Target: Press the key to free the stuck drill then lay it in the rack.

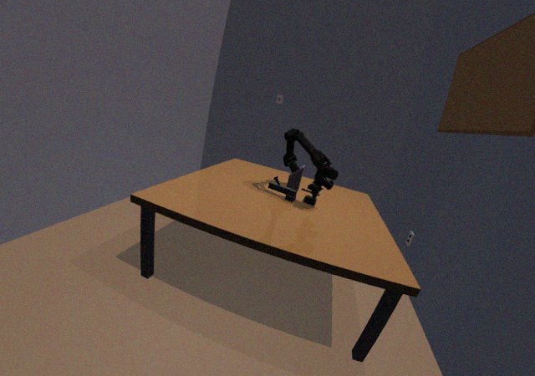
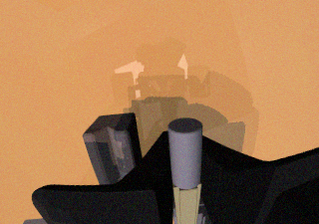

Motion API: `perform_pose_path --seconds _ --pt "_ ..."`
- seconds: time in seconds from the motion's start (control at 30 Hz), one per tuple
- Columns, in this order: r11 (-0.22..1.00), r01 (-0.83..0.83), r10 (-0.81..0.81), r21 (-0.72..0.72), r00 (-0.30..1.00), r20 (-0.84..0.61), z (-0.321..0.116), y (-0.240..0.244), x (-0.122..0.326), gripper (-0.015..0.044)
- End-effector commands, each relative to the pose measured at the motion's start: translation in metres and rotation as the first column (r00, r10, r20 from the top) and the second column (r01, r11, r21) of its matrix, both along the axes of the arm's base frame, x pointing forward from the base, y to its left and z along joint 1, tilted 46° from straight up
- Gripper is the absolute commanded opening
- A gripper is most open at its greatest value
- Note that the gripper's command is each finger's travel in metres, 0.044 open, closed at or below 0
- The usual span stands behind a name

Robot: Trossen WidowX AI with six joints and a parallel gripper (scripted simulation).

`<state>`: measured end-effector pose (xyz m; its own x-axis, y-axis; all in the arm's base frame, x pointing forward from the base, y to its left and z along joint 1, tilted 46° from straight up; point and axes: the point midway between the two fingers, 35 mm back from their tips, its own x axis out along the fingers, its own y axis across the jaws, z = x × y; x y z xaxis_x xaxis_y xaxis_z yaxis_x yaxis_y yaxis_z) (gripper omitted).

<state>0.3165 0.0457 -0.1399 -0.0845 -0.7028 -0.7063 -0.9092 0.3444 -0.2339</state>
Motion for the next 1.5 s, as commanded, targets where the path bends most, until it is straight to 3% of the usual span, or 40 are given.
perform_pose_path --seconds 0.0,0.87,1.47 --pt "1.0 0.0 0.0 0.002 1.0 0.003 -0.003 0.004 -0.007 0.0" --pt "1.0 0.0 0.0 0.005 1.0 0.002 -0.022 0.03 -0.046 0.0" --pt "1.0 0.0 0.0 0.004 1.0 0.002 -0.041 0.009 -0.048 0.0"
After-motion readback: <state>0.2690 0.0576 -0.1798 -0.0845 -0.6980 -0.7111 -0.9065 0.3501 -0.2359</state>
